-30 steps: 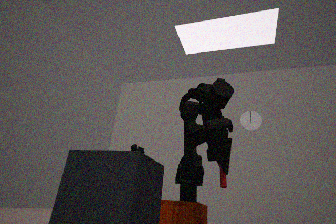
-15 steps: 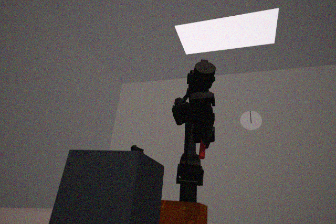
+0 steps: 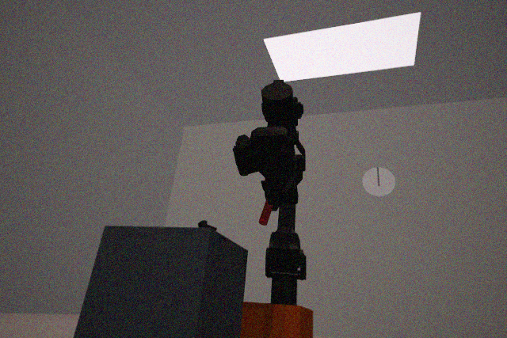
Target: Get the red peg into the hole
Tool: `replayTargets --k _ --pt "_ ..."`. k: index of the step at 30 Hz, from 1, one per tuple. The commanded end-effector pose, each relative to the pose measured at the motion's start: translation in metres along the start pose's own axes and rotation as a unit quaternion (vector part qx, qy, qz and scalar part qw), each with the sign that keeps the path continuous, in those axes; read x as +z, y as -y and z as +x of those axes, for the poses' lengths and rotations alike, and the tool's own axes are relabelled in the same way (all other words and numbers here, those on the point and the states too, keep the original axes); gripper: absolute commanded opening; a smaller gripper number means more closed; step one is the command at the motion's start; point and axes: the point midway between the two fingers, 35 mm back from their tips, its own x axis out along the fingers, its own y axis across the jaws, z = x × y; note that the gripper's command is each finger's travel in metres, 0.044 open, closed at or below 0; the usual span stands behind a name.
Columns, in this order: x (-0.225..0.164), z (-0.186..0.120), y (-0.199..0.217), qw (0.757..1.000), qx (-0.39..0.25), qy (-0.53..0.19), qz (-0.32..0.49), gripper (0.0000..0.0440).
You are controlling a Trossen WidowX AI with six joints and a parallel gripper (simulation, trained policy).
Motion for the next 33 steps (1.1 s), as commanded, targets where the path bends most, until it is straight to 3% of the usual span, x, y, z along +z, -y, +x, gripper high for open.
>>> replayTargets --k 1,33 --pt "0.014 0.001 -0.003 1.0 -0.009 0.012 0.003 0.0" --pt "0.094 0.04 -0.014 0.996 -0.08 0.023 0.016 0.0"
